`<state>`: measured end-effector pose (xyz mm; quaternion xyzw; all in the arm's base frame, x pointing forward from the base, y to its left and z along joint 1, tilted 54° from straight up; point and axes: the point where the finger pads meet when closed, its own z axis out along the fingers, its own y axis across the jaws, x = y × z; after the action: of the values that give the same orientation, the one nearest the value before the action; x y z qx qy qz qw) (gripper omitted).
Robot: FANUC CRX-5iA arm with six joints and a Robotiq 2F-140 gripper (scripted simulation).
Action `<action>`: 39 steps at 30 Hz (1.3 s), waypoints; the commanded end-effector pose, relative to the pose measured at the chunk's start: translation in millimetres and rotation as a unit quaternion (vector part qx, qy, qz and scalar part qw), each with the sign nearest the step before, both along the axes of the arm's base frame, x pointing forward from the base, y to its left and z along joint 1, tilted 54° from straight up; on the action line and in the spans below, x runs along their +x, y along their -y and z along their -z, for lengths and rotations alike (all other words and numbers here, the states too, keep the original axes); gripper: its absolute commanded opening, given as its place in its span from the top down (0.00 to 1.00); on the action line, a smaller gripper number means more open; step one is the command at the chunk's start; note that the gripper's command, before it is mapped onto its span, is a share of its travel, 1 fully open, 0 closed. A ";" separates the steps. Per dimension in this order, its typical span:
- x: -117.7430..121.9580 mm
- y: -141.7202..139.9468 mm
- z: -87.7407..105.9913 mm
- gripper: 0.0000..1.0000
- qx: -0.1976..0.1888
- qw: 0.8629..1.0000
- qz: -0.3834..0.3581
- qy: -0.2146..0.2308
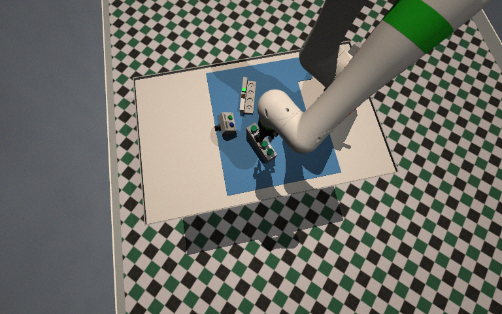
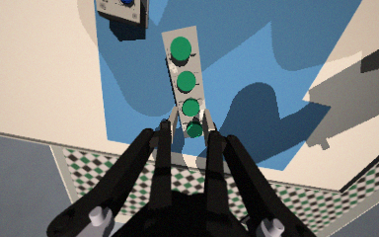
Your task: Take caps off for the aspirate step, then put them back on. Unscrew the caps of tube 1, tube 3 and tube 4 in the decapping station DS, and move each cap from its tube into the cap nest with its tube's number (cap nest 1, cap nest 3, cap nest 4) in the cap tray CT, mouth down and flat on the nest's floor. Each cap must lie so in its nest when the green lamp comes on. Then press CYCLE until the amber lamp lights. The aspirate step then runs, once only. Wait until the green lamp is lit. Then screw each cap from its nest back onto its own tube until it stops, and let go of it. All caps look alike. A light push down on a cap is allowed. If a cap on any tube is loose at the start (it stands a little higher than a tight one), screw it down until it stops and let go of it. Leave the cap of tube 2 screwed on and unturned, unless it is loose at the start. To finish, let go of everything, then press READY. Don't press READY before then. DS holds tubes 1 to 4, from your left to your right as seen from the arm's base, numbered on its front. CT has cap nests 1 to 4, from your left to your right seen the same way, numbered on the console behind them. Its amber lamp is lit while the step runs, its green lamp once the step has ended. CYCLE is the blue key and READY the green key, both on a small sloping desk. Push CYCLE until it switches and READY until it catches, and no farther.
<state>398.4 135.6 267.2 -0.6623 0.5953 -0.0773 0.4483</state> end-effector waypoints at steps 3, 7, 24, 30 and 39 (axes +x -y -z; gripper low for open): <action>18.4 26.9 0.4 1.00 0.034 0.999 0.030 -0.027; 28.3 40.3 1.1 1.00 0.034 0.999 0.030 -0.027; 77.8 107.2 4.4 1.00 0.034 0.999 0.030 -0.027; 97.6 134.0 5.7 1.00 0.034 0.999 0.030 -0.027; 112.5 142.4 11.4 1.00 0.034 0.999 0.030 -0.027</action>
<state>499.4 0.5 263.2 -0.6230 0.6422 -0.0747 0.4403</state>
